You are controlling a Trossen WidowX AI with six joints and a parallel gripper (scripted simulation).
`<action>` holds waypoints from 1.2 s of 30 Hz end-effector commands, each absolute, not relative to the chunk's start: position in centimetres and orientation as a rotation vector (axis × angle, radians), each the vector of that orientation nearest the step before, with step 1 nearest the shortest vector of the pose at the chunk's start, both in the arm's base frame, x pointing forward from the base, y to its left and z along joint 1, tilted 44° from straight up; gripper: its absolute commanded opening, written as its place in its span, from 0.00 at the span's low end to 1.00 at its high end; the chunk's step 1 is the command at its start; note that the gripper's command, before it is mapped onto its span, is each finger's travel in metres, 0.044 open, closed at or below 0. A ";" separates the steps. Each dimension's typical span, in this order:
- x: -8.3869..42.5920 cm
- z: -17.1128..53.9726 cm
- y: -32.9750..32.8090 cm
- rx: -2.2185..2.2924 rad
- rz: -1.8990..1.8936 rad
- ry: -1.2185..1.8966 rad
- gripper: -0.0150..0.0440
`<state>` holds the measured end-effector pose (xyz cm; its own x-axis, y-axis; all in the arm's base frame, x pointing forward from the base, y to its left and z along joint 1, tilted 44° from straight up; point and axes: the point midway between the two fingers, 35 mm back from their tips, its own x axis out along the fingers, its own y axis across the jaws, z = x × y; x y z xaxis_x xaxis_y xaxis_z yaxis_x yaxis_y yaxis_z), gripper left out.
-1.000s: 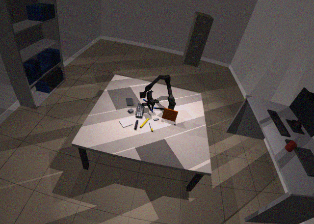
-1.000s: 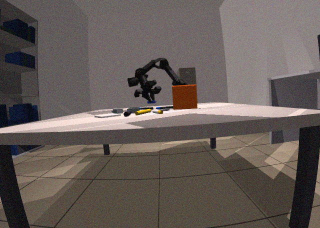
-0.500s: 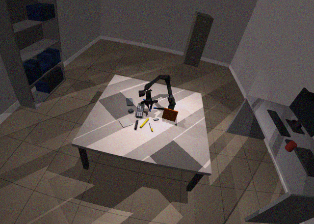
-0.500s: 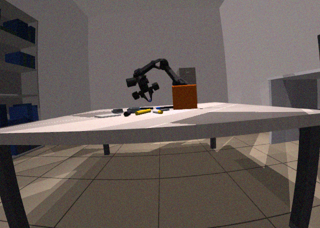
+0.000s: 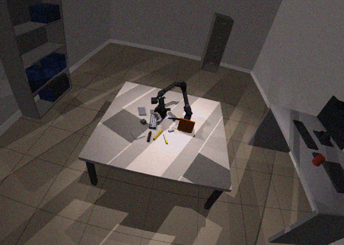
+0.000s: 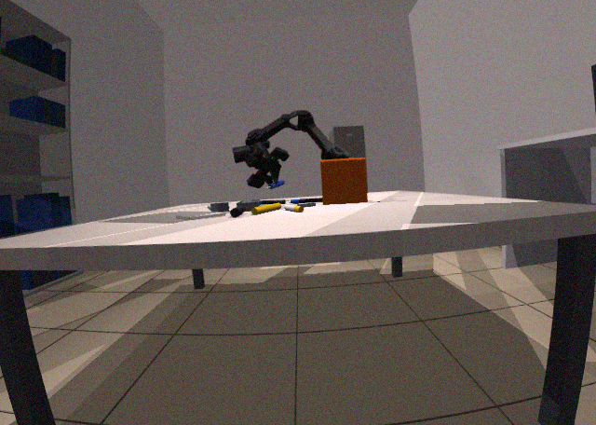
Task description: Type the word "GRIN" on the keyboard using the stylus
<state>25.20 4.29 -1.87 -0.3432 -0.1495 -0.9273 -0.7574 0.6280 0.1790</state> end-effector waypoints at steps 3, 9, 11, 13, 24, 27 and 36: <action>26.0 -1.4 4.5 -0.532 0.555 1.867 0.25; 26.7 -1.0 4.6 -0.345 0.362 1.880 0.25; 26.9 -0.8 4.7 -0.282 0.299 1.882 0.25; 27.2 -0.7 4.7 -0.218 0.236 1.882 0.25; 28.5 0.2 4.8 0.134 -0.103 1.862 0.25; 28.9 0.5 4.8 0.230 -0.194 1.851 0.25; 29.9 1.3 4.8 0.521 -0.462 1.800 0.25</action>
